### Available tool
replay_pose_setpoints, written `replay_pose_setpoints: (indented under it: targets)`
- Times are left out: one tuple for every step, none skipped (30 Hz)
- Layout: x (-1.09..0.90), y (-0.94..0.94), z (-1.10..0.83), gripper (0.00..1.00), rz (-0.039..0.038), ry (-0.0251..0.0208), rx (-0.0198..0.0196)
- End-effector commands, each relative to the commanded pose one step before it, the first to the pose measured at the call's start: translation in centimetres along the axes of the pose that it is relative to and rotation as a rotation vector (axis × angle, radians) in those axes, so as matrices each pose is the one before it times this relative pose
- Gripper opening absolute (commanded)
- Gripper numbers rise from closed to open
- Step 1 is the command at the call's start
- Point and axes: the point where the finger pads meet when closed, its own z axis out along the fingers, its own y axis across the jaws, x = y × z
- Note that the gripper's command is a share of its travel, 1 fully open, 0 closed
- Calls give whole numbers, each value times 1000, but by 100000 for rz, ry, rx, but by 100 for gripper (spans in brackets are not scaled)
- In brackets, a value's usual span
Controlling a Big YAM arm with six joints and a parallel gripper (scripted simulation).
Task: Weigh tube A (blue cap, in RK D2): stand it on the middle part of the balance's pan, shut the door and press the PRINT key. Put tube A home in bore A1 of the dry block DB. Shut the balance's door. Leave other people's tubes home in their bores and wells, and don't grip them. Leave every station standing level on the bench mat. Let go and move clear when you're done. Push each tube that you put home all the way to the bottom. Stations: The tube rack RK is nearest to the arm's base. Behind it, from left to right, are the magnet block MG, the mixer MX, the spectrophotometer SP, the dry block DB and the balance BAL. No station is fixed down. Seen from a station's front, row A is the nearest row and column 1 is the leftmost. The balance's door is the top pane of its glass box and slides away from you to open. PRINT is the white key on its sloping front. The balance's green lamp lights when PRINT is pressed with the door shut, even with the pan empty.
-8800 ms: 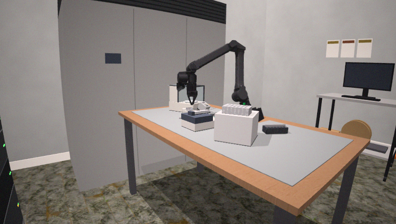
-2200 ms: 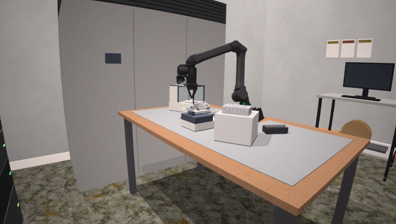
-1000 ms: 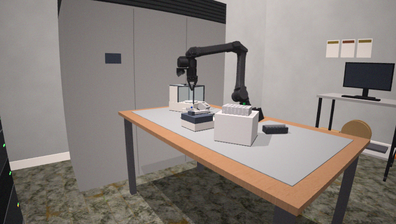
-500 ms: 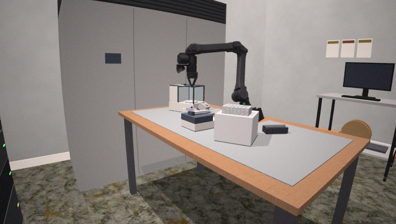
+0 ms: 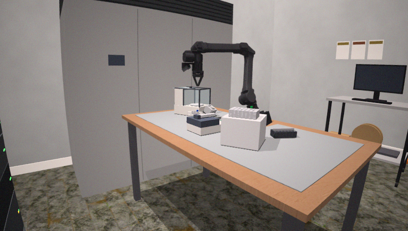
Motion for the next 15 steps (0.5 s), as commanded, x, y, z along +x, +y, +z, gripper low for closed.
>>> replay_pose_setpoints:
  targets:
    - [-1197,62,-2604,30,2205,-4609,-1724]
    - [-4,12,-146,30,-19,52,22]
    - [1,-5,-177,30,13,-31,-5]
    - [2,-1,-174,30,10,-15,-16]
    - [1,1,-170,30,6,-5,-13]
    - [0,3,-166,30,2,4,-9]
    - [0,5,-163,30,-2,14,-5]
    - [-1,7,-159,30,-6,23,-1]
    - [-2,9,-156,30,-10,32,4]
    - [-3,11,-152,30,-13,40,8]
    - [-3,12,-149,30,-17,49,12]
    - [-4,15,-145,30,-21,59,13]
    - [-5,17,-142,30,-25,67,18]
    - [-6,18,-139,30,-28,75,24]
    - [0,0,0,30,0,0,0]
